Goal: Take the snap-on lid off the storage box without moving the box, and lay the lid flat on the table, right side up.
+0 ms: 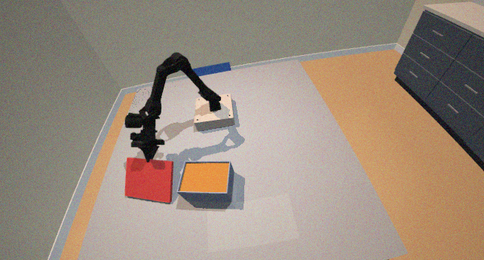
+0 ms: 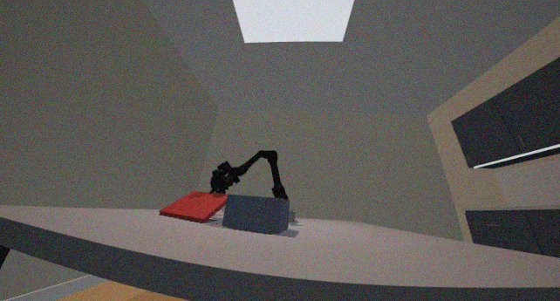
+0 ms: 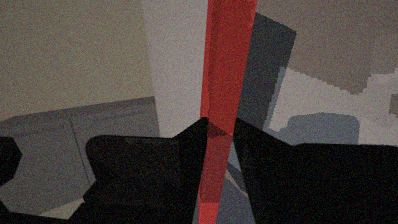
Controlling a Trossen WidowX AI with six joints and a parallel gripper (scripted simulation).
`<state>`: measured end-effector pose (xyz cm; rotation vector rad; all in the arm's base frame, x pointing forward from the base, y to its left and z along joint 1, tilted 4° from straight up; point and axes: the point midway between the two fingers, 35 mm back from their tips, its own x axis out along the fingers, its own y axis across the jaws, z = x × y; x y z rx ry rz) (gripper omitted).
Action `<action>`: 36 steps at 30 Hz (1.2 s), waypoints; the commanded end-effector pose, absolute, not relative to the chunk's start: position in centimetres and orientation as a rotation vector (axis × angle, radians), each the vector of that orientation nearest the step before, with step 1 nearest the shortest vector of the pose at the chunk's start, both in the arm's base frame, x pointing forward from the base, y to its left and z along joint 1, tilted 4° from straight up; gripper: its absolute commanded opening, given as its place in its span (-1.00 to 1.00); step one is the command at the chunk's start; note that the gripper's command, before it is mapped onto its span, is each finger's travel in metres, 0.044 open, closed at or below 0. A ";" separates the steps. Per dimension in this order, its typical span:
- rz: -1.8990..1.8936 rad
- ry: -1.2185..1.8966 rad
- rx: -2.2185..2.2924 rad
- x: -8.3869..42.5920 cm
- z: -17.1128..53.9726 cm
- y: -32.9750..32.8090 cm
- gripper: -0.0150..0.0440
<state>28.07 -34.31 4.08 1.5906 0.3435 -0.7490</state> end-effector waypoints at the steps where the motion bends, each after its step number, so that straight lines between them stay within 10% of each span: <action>1: -0.762 0.381 1.606 28.1 2.3 -33.5 -0.49; 36: -0.762 0.381 1.607 28.0 -0.5 -33.4 -0.49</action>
